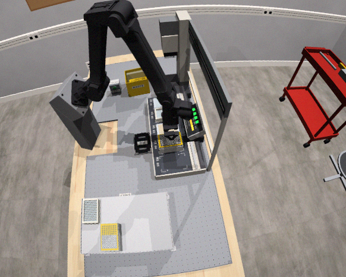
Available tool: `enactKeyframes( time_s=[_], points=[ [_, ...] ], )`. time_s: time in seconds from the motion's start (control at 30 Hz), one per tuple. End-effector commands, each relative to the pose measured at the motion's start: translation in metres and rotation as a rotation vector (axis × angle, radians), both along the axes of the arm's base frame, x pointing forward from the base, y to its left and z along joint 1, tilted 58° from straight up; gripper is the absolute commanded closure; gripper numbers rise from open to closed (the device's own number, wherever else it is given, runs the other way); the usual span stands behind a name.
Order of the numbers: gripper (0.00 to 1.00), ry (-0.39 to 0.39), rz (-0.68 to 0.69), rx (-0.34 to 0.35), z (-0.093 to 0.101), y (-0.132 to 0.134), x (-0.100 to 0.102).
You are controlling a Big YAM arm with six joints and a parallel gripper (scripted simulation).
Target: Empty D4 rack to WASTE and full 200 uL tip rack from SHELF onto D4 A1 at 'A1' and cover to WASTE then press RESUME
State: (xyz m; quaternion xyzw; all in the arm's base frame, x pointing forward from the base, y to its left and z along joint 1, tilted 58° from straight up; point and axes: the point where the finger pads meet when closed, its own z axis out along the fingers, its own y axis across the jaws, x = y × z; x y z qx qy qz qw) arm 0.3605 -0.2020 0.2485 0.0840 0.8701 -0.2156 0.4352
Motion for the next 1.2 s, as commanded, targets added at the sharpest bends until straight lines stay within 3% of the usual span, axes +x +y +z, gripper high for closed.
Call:
enactKeyframes(
  time_s=[0.0, 0.87, 1.17],
  points=[
    [0.00, -0.017, 0.003, 0.005, 0.008, 0.008, -0.004],
    [0.00, -0.018, 0.003, 0.005, 0.027, 0.024, -0.031],
    [0.00, -0.038, 0.002, -0.005, 0.048, 0.029, -0.040]
  ],
)
